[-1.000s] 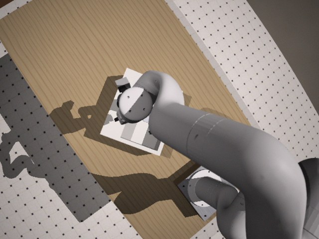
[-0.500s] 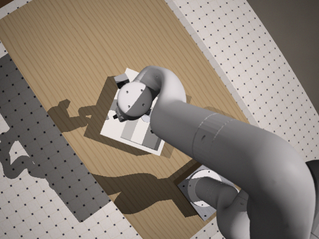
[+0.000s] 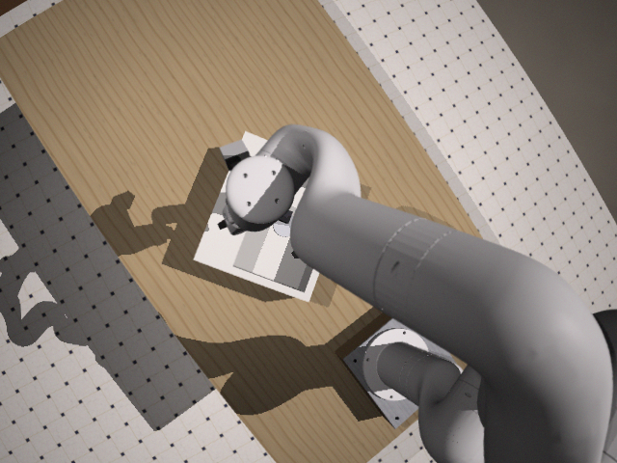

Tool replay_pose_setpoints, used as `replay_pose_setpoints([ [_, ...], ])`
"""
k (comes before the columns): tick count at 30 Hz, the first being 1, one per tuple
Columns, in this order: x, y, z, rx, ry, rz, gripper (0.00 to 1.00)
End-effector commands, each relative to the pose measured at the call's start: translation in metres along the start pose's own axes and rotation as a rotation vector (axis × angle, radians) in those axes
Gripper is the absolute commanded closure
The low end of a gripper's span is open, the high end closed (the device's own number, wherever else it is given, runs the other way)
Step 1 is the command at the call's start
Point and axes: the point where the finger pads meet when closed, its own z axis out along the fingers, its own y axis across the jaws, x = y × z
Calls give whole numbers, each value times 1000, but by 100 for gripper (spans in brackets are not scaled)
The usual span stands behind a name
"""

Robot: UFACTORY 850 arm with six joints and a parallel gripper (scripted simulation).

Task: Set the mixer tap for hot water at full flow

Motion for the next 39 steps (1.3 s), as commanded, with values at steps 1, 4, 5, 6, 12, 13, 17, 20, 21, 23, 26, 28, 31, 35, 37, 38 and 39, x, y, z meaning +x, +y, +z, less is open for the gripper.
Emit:
replay_pose_setpoints([
  [1, 2, 0, -2, 2, 4, 0, 100],
  [4, 2, 0, -2, 2, 4, 0, 100],
  [5, 2, 0, -2, 2, 4, 0, 100],
  [6, 2, 0, -2, 2, 4, 0, 100],
  [12, 2, 0, -2, 2, 4, 0, 35],
  [13, 2, 0, -2, 2, 4, 0, 35],
  [17, 2, 0, -2, 2, 4, 0, 35],
  [20, 2, 0, -2, 2, 4, 0, 35],
  [21, 2, 0, -2, 2, 4, 0, 35],
  [23, 2, 0, -2, 2, 4, 0, 35],
  [26, 2, 0, -2, 2, 4, 0, 35],
  [28, 2, 0, -2, 2, 4, 0, 35],
  [31, 2, 0, -2, 2, 4, 0, 35],
  [35, 2, 0, -2, 2, 4, 0, 35],
  [37, 2, 0, -2, 2, 4, 0, 35],
  [38, 2, 0, -2, 2, 4, 0, 35],
  [39, 2, 0, -2, 2, 4, 0, 35],
])
